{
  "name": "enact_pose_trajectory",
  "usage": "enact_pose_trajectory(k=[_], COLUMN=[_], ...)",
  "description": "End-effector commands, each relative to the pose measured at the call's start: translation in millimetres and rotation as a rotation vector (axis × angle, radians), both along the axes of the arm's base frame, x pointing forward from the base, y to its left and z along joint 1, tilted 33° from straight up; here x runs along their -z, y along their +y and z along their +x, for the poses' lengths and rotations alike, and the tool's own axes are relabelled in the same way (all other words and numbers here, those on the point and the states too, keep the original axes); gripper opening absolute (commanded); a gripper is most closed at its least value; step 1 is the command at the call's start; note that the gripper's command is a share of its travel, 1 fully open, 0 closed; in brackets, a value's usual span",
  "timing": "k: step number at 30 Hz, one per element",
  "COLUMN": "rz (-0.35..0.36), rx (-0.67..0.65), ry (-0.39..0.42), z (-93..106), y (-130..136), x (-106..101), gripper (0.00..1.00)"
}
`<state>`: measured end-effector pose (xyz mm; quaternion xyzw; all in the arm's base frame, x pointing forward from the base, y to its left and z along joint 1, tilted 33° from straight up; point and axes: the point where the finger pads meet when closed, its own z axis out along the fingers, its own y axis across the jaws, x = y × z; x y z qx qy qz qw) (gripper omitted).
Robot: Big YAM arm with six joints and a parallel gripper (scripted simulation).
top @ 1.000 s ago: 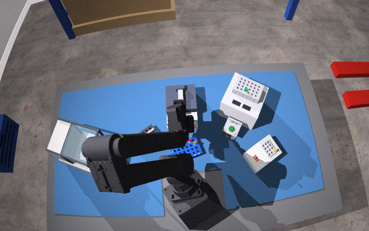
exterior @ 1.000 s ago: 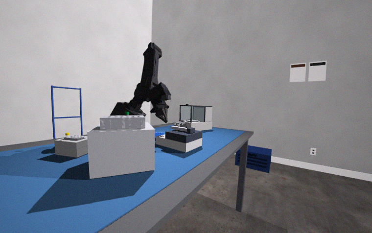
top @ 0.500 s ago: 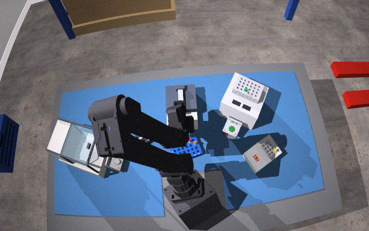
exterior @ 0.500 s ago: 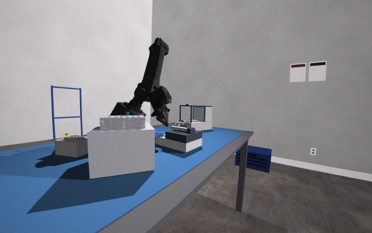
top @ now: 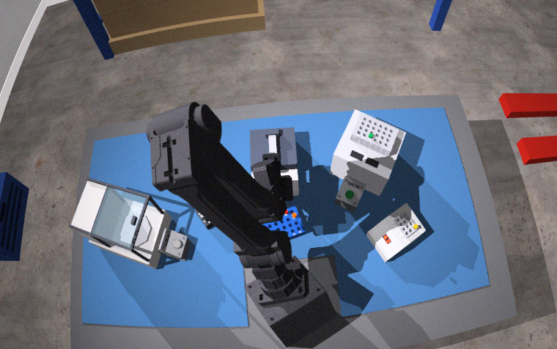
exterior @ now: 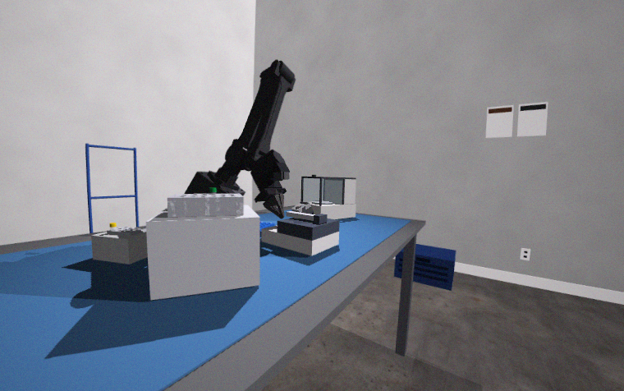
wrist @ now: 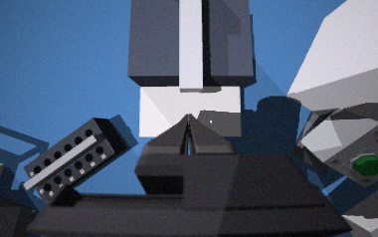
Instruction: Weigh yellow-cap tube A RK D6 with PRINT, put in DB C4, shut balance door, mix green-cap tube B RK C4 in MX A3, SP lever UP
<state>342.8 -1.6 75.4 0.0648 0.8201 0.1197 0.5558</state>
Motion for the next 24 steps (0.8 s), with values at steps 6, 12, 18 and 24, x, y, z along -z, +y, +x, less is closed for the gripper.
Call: enact_pose_trajectory(k=[6, 12, 18, 24], rz=[0.011, 0.004, 0.004, 0.004], rx=[0.009, 0.001, 0.001, 0.001], ry=[-0.047, -0.021, -0.021, -0.021], z=[8.0, 7.0, 7.0, 7.0], y=[-0.9, 0.4, 0.4, 0.4], x=[-8.2, -1.3, -1.3, -1.3], gripper=[0.00, 0.00, 0.00, 0.00])
